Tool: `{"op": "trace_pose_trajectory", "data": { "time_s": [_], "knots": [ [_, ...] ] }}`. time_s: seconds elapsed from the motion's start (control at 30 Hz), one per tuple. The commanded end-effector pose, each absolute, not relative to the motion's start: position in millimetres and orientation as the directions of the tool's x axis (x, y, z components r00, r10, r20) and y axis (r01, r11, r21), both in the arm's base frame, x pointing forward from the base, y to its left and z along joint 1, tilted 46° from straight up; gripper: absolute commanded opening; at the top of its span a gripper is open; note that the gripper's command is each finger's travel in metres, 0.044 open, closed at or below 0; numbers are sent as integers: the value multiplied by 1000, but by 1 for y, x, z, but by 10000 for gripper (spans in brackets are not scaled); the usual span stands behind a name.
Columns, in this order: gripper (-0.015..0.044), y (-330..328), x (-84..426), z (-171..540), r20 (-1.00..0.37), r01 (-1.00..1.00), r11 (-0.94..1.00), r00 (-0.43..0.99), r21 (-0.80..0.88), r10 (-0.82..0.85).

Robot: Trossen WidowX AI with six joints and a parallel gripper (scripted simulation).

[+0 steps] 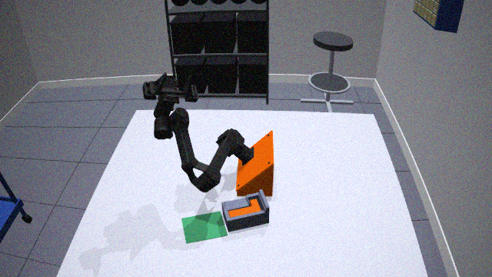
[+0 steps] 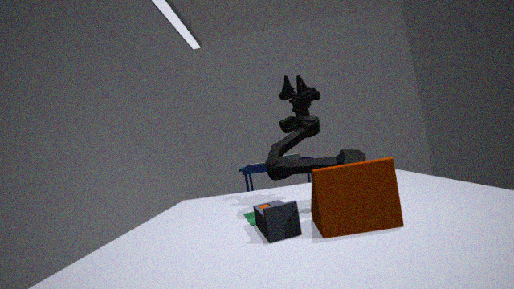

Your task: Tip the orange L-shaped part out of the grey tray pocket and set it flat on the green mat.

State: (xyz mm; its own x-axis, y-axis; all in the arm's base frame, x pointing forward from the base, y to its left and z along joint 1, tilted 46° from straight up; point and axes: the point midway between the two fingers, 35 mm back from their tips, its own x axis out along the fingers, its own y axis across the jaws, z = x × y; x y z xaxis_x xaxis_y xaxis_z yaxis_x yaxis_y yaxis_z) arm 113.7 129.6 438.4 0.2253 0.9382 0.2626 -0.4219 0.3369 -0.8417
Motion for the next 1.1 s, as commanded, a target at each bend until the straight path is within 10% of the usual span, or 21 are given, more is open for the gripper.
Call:
{"op": "trace_pose_trajectory", "data": {
  "time_s": [0.0, 0.27, 0.73, 1.07],
  "knots": [
    [374, 129, 113, 439, 268, -429, 343, 227, -836, 936],
    [180, 126, 62, 471, 378, -346, 471, 305, -812, 874],
    [180, 205, -12, 476, 425, -92, 489, 372, -867, 825],
    [180, 318, 17, 393, 134, -118, 221, 501, -968, 855]
  ]
}}
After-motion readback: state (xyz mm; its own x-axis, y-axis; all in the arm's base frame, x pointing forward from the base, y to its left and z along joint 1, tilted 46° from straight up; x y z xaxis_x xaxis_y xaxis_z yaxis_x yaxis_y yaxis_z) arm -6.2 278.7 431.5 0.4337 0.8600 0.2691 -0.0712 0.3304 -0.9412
